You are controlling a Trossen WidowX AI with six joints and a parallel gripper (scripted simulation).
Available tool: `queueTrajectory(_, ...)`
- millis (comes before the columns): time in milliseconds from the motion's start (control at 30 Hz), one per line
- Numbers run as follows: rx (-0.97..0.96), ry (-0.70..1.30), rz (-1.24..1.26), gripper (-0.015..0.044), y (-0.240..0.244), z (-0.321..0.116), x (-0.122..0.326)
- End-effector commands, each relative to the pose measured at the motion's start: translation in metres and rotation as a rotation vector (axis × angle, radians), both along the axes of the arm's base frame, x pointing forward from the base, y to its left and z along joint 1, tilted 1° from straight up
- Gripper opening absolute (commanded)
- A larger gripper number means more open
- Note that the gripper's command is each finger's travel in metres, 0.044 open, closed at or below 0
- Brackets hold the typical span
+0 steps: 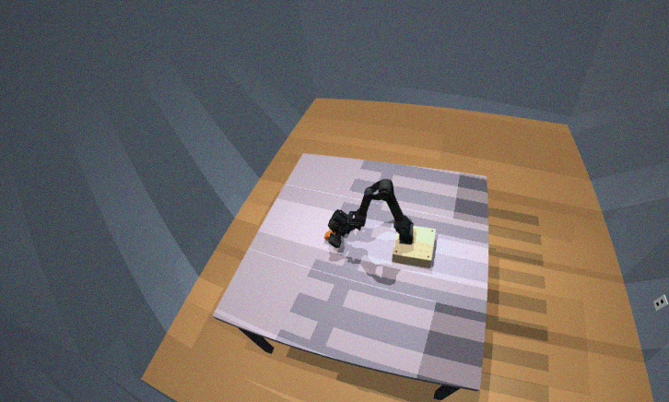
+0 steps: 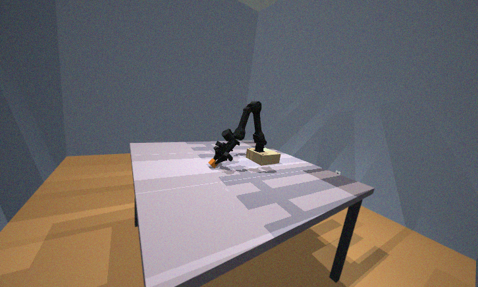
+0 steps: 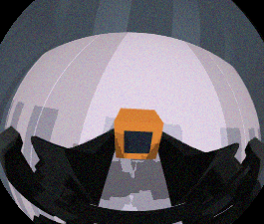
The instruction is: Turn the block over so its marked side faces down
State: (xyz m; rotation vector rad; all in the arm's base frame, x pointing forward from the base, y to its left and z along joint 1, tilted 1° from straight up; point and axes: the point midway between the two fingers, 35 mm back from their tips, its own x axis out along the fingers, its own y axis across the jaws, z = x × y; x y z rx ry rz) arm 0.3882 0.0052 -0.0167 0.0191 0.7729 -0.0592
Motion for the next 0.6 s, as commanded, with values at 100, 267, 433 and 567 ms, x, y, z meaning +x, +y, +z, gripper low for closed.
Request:
queueTrajectory(100,-0.011,-0.073,0.001,0.0,-0.001,-0.011,-0.005)
queueTrajectory(267,-0.016,-0.144,0.001,0.0,-0.001,-0.012,-0.008)
queueTrajectory(433,-0.02,-0.216,0.001,0.0,-0.001,-0.01,-0.014)
queueTrajectory(567,-0.022,-0.263,0.0,0.0,-0.001,-0.008,-0.018)
